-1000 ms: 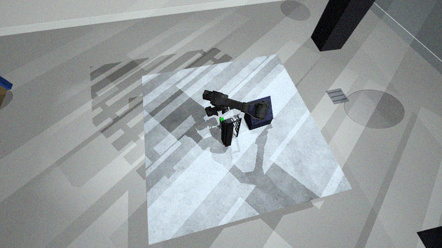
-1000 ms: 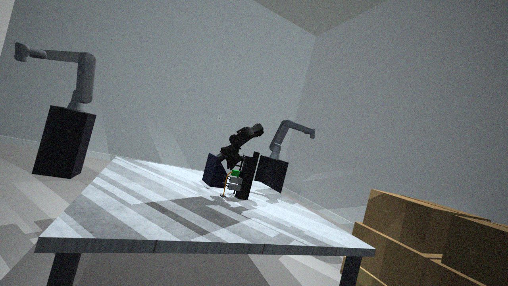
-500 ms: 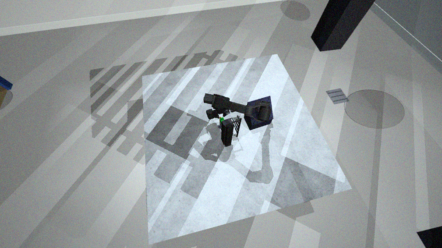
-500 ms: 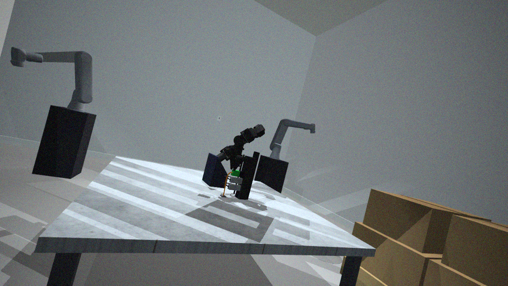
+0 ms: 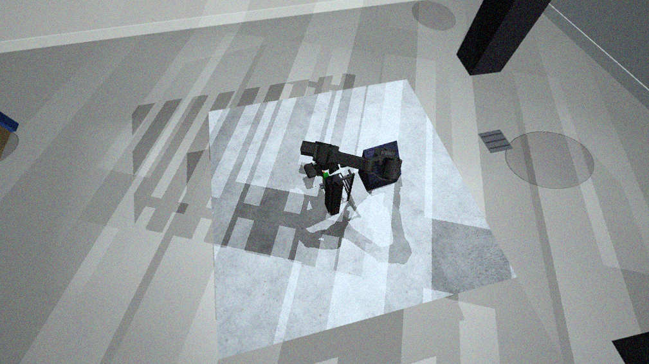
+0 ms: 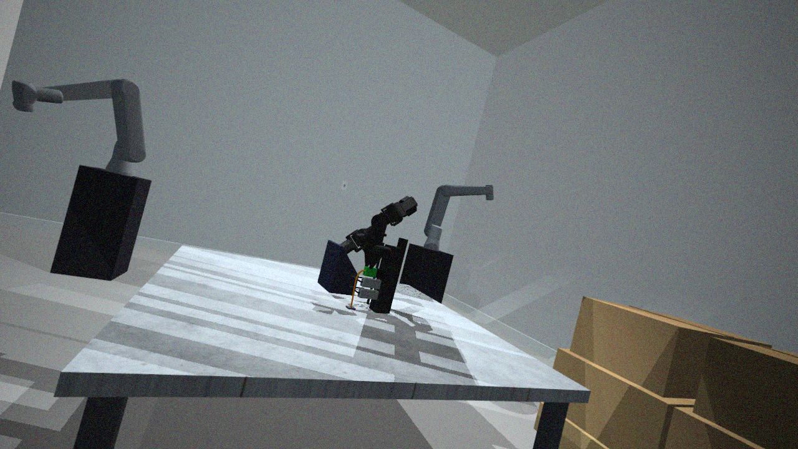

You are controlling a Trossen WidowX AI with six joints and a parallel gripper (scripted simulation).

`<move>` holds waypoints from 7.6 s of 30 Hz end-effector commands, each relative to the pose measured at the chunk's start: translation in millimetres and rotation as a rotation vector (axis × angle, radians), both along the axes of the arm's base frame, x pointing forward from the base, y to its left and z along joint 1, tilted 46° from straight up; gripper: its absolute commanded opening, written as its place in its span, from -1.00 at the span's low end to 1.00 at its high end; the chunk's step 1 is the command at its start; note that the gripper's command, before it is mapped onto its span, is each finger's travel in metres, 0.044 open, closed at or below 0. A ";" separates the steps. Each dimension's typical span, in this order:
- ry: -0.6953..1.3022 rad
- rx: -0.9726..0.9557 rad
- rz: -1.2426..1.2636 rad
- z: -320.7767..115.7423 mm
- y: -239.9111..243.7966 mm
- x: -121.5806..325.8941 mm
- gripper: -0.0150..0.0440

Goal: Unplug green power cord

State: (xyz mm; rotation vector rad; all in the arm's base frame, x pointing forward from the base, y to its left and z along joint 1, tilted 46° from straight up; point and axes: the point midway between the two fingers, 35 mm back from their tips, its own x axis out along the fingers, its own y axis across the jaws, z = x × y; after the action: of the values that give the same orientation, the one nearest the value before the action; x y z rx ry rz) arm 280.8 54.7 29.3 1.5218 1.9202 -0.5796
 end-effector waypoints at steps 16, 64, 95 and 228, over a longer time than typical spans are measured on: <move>-0.004 0.000 0.001 -4.0 5.7 -0.7 -0.42; -0.010 -0.004 0.015 -36.9 -27.3 9.5 -0.14; -0.002 -0.001 -0.006 -18.9 -21.0 7.3 0.05; -0.001 0.001 -0.005 -4.5 -2.6 1.1 0.05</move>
State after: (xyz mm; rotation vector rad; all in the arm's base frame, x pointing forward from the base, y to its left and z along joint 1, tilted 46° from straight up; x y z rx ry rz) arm 282.1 49.8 24.9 1.5215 1.9202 -0.5797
